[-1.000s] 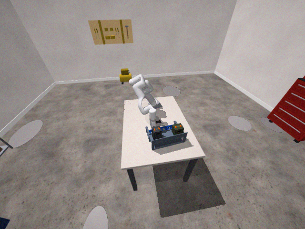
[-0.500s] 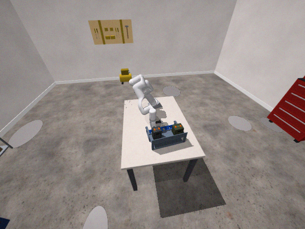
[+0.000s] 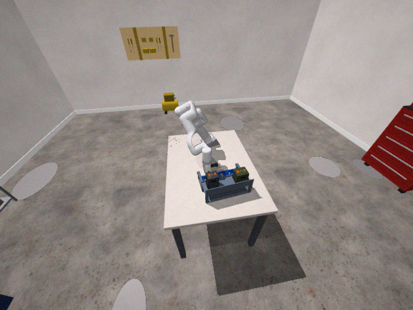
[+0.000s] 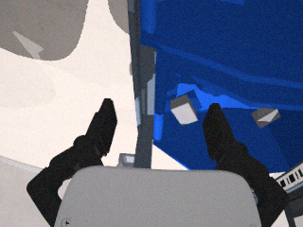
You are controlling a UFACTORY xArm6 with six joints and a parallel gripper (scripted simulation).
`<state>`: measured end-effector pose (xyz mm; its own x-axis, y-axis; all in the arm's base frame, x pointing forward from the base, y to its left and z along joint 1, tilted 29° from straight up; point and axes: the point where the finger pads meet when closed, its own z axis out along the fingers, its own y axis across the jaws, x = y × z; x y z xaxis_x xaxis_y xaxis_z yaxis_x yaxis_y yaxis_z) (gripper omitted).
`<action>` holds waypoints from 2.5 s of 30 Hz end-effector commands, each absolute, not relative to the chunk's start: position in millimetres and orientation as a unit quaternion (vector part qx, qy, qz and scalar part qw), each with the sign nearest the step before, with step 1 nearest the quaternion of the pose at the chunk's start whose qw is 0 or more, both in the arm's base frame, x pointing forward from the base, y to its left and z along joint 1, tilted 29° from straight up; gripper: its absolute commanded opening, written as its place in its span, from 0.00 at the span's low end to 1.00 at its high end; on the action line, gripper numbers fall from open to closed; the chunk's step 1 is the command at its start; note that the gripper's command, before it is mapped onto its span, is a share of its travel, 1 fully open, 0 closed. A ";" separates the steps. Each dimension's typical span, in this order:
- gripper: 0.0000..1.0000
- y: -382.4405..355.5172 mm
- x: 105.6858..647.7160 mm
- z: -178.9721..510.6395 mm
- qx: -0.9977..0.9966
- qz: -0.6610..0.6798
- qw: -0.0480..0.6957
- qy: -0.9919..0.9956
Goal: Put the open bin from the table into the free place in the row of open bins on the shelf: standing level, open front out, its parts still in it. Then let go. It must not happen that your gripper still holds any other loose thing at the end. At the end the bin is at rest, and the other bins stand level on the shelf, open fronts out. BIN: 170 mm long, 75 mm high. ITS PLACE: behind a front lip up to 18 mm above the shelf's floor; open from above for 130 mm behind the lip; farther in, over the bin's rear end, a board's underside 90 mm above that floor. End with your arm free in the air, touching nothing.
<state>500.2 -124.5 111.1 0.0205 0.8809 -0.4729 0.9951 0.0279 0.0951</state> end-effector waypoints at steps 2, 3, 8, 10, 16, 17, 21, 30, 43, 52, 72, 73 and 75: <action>1.00 -124.1 501.2 112.5 0.683 -0.136 0.209 0.686; 1.00 -124.1 501.2 112.5 0.683 -0.136 0.209 0.686; 1.00 -124.1 501.3 112.6 0.683 -0.136 0.209 0.686; 1.00 -124.1 501.3 112.6 0.683 -0.136 0.209 0.686; 1.00 -124.1 501.3 112.6 0.683 -0.136 0.209 0.686; 1.00 -124.1 501.3 112.6 0.683 -0.136 0.209 0.686; 1.00 -124.1 501.3 112.6 0.683 -0.136 0.209 0.686; 1.00 -124.1 501.3 112.6 0.683 -0.136 0.209 0.686; 1.00 -124.1 501.3 112.6 0.683 -0.136 0.209 0.686; 1.00 -124.1 501.3 112.6 0.683 -0.136 0.209 0.686; 1.00 -100.3 496.1 156.5 0.683 -0.136 0.209 0.686; 1.00 -95.1 495.1 166.1 0.683 -0.136 0.209 0.686; 1.00 -84.7 493.0 185.4 0.683 -0.136 0.209 0.686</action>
